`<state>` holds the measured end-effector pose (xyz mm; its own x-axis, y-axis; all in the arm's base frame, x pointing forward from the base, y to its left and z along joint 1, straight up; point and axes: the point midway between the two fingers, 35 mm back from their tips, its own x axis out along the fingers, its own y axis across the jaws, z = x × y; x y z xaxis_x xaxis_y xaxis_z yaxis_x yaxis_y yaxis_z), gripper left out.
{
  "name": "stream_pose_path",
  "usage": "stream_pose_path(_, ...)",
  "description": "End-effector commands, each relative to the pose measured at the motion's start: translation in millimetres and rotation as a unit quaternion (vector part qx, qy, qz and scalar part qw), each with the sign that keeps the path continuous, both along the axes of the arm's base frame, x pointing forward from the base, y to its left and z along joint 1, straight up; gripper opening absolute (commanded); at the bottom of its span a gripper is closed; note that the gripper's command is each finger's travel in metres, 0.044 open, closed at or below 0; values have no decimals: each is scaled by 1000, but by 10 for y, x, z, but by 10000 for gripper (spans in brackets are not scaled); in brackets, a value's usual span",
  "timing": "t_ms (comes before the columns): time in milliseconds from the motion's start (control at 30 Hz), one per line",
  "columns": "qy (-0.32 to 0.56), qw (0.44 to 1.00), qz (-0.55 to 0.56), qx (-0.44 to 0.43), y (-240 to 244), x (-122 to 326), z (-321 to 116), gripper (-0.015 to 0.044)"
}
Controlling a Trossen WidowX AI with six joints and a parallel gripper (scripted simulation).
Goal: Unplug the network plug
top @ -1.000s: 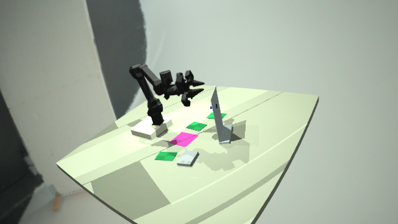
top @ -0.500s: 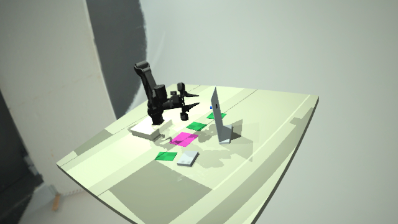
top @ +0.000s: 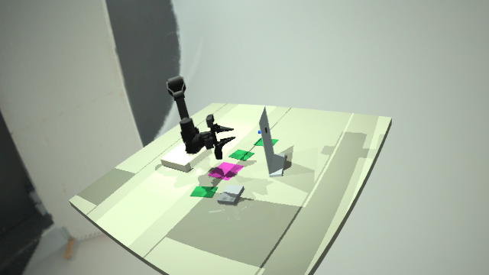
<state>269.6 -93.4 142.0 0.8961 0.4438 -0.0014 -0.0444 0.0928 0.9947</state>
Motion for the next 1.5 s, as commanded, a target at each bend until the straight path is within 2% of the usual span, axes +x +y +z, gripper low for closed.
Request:
stream_pose_path(0,20,999,17,38,28,-119,-81,156)
stream_pose_path(200,20,999,17,38,30,-93,-80,156)
stream_pose_path(667,17,999,17,38,165,459,-67,156)
stream_pose_path(1467,16,999,18,37,223,778,-53,156)
